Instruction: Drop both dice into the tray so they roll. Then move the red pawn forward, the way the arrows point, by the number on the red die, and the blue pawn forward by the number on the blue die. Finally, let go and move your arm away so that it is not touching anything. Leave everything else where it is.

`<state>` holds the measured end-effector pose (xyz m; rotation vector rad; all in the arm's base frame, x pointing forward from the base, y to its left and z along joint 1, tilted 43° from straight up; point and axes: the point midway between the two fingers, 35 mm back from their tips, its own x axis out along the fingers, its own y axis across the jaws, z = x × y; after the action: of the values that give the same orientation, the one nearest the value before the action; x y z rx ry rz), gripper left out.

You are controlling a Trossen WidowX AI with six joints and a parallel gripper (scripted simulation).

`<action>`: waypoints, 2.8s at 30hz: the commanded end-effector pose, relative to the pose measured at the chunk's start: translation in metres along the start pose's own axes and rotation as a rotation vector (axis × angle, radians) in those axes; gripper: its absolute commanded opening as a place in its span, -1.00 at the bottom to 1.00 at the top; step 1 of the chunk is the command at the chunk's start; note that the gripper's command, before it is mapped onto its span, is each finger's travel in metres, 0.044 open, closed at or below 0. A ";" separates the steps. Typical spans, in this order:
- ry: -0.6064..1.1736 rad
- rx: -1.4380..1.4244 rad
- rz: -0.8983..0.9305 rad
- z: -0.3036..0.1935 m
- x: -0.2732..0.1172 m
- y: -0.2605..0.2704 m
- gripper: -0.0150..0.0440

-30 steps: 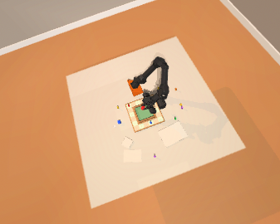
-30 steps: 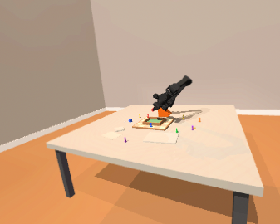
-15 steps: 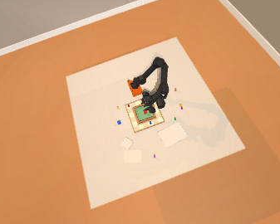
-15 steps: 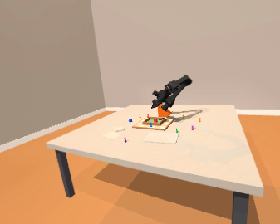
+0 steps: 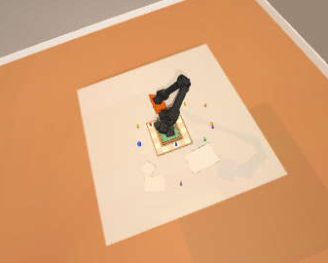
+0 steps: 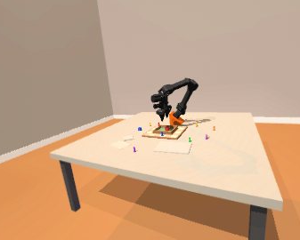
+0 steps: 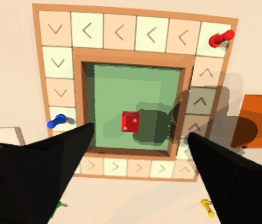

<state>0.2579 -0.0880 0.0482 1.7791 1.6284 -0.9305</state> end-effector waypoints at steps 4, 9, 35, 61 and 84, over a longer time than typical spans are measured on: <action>0.030 -0.008 0.010 0.003 0.000 0.001 0.91; 0.032 -0.346 0.025 0.054 0.000 0.022 0.47; 0.017 -1.492 0.101 0.240 0.050 0.017 0.44; 0.018 -1.493 0.102 0.236 0.087 0.018 0.44; 0.019 -1.493 0.103 0.234 0.110 0.019 -0.12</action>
<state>0.2503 -0.2071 -0.1823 0.7384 1.4721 0.3989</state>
